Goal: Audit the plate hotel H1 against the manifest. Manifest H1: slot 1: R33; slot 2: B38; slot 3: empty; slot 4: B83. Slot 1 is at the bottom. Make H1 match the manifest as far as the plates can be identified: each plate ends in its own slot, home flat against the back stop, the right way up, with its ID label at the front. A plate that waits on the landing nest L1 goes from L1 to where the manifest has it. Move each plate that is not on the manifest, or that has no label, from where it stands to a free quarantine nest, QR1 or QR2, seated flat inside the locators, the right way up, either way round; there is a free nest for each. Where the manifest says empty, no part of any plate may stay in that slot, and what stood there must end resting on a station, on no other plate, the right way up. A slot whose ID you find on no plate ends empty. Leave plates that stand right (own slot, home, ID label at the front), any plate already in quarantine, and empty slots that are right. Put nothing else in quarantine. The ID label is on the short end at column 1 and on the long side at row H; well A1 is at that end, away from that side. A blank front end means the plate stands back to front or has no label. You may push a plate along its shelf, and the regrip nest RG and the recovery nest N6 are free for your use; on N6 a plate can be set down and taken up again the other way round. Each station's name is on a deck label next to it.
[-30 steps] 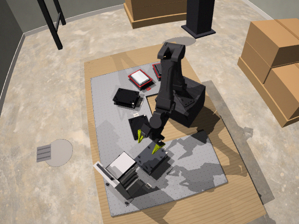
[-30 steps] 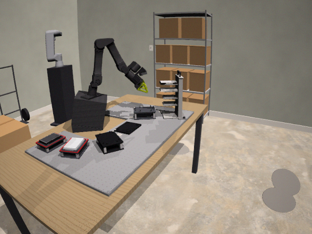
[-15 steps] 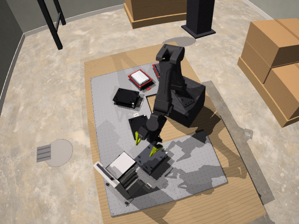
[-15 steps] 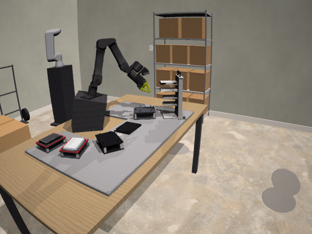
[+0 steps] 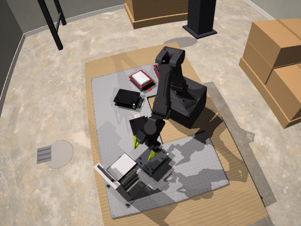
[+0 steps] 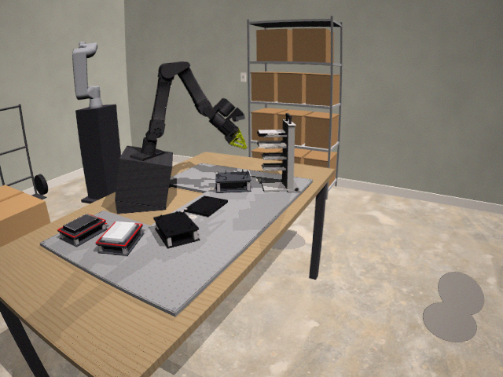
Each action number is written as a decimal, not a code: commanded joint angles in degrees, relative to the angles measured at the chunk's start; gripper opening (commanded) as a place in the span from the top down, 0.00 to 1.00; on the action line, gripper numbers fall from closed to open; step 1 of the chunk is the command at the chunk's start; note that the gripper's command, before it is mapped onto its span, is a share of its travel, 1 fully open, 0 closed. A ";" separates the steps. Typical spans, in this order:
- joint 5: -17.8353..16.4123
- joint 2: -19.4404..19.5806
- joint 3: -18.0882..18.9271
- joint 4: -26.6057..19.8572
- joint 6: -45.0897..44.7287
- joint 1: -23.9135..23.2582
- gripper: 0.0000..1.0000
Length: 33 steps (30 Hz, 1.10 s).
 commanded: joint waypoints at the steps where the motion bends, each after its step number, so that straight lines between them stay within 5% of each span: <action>1: -0.44 1.05 2.11 -1.21 -0.37 -0.73 0.00; 33: -2.18 7.08 10.87 -3.63 -1.50 -2.76 0.00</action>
